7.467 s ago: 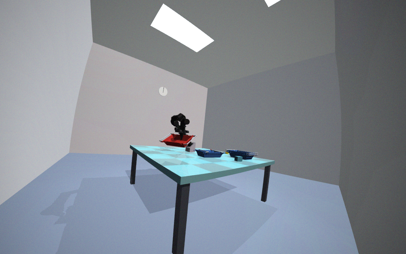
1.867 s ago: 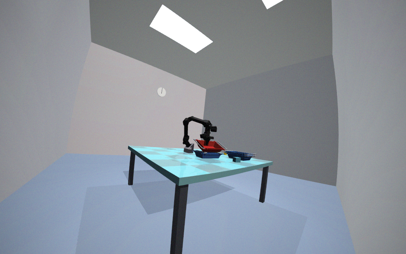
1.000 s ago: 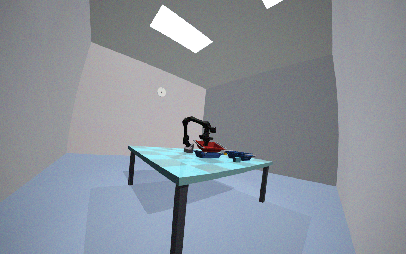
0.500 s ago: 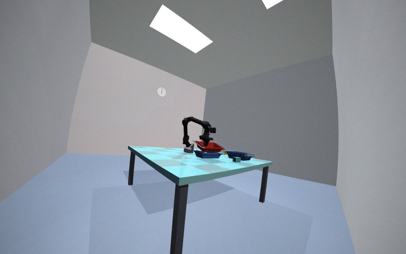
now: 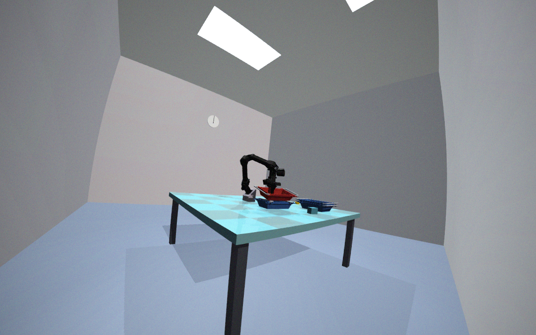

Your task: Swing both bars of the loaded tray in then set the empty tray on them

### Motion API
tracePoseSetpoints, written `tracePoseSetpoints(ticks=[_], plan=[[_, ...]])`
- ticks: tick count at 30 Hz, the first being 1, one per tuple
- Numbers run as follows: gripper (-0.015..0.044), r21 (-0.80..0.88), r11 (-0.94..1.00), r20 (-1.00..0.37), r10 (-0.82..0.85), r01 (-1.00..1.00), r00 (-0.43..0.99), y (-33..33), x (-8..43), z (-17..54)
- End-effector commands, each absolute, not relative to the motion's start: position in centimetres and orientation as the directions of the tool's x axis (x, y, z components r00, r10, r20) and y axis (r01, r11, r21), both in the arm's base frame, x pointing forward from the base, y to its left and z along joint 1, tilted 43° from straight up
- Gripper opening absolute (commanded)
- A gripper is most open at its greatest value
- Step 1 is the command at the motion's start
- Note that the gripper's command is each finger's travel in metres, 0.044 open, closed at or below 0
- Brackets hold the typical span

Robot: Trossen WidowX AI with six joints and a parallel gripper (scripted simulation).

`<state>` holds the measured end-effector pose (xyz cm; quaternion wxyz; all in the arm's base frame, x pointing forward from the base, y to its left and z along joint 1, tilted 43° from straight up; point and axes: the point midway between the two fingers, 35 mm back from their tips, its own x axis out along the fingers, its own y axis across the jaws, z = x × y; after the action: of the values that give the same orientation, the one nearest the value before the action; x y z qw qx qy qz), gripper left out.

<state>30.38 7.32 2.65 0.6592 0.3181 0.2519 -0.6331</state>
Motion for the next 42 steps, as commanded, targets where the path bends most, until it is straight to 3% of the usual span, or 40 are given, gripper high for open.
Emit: tracePoseSetpoints(ticks=[1, 42], plan=[[0.0000, 0.085, -0.019, -0.737, -0.674, 0.996, 0.050, 6.8, 30.1, 2.4], [0.0000, 0.085, -0.019, -0.737, -0.674, 0.996, 0.050, 5.7, 29.6, 1.1]])
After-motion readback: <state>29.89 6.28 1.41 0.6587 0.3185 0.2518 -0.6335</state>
